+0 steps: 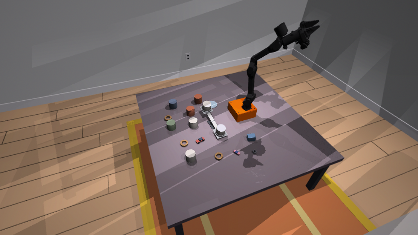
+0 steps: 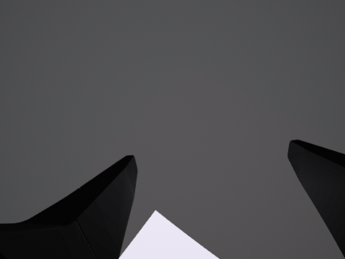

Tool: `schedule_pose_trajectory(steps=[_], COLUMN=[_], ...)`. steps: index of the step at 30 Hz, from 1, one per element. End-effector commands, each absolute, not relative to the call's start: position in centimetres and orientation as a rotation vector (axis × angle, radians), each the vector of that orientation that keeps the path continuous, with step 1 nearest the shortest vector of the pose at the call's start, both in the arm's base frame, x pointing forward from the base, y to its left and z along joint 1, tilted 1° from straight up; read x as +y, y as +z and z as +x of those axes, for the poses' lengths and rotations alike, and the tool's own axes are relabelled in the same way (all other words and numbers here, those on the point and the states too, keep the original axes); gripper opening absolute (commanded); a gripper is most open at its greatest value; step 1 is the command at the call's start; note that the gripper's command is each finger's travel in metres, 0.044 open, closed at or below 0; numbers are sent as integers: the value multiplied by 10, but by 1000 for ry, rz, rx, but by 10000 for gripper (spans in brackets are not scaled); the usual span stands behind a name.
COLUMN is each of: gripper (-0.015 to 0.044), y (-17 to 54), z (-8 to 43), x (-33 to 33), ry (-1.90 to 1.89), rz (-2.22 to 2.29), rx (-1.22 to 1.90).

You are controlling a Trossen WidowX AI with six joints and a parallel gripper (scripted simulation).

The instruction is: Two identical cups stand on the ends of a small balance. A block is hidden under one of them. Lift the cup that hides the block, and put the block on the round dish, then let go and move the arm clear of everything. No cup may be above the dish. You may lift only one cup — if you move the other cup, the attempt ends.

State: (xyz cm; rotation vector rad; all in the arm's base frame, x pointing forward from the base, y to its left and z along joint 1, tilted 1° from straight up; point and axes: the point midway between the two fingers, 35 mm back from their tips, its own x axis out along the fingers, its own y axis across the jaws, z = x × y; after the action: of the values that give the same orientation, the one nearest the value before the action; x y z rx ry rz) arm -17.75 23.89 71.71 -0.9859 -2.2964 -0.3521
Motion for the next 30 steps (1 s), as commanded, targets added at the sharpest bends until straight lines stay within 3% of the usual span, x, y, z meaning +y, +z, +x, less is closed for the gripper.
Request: schedule_pose_trajectory(steps=[1,30], gripper=[426,440], y=[717,640], z=[-177,-54], x=[239,303], ry=[-348,296], rz=[-988,-1358], rx=[-2296,-2046])
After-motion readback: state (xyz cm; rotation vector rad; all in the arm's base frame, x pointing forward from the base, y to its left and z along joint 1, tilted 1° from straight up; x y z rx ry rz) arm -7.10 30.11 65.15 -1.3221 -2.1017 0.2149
